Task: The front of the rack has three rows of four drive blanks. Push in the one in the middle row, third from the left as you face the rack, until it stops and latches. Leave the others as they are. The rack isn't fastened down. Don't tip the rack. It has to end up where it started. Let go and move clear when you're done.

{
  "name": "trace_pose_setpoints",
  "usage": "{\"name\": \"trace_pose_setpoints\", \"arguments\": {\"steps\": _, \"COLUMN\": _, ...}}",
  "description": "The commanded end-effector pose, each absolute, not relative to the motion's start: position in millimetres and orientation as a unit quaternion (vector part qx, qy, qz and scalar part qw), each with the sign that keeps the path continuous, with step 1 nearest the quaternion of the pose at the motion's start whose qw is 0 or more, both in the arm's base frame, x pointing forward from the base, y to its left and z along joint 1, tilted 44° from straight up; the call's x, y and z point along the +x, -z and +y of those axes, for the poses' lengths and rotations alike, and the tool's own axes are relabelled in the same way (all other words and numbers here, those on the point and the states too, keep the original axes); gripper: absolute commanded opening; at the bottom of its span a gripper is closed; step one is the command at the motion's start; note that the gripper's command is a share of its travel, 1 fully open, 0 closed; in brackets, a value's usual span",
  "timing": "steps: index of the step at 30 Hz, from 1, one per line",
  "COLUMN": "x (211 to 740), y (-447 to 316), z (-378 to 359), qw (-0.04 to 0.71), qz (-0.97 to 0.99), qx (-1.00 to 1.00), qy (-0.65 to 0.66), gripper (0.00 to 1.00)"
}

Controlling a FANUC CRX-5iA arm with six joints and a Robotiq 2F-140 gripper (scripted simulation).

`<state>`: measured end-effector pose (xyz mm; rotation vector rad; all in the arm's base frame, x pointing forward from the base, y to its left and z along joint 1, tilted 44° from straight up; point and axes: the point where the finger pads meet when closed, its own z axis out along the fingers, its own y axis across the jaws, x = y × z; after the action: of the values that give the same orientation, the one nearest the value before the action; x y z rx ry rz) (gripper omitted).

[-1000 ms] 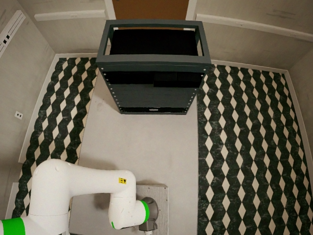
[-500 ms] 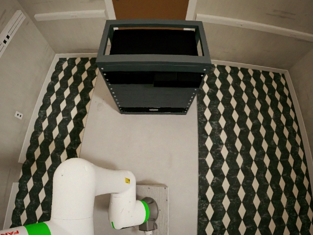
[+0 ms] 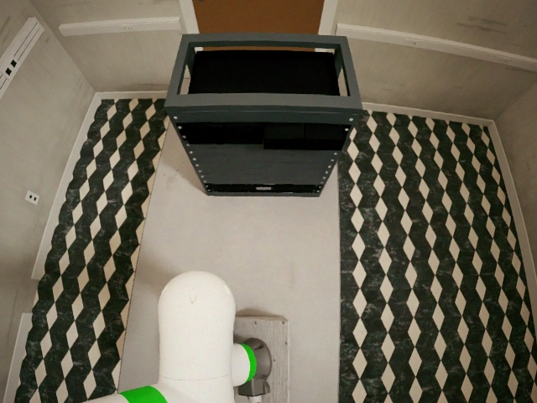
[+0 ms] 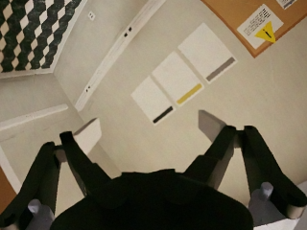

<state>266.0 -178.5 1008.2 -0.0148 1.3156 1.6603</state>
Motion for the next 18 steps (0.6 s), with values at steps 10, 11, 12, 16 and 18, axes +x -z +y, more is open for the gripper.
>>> {"name": "trace_pose_setpoints", "arguments": {"steps": 10, "x": 288, "y": -971, "z": -286, "qw": 0.528, "qz": 0.473, "qx": 0.078, "qy": -0.701, "gripper": 1.0}}
{"name": "trace_pose_setpoints", "arguments": {"steps": 11, "x": 289, "y": -968, "z": -292, "qw": 0.53, "qz": 0.469, "qx": 0.082, "qy": -0.701, "gripper": 1.0}}
{"name": "trace_pose_setpoints", "arguments": {"steps": 12, "x": 290, "y": -964, "z": -299, "qw": 0.532, "qz": 0.465, "qx": 0.088, "qy": -0.702, "gripper": 1.0}}
{"name": "trace_pose_setpoints", "arguments": {"steps": 16, "x": 296, "y": -947, "z": -329, "qw": 0.539, "qz": 0.449, "qx": 0.113, "qy": -0.704, "gripper": 1.0}}
{"name": "trace_pose_setpoints", "arguments": {"steps": 18, "x": 298, "y": -937, "z": -344, "qw": 0.542, "qz": 0.44, "qx": 0.125, "qy": -0.705, "gripper": 1.0}}
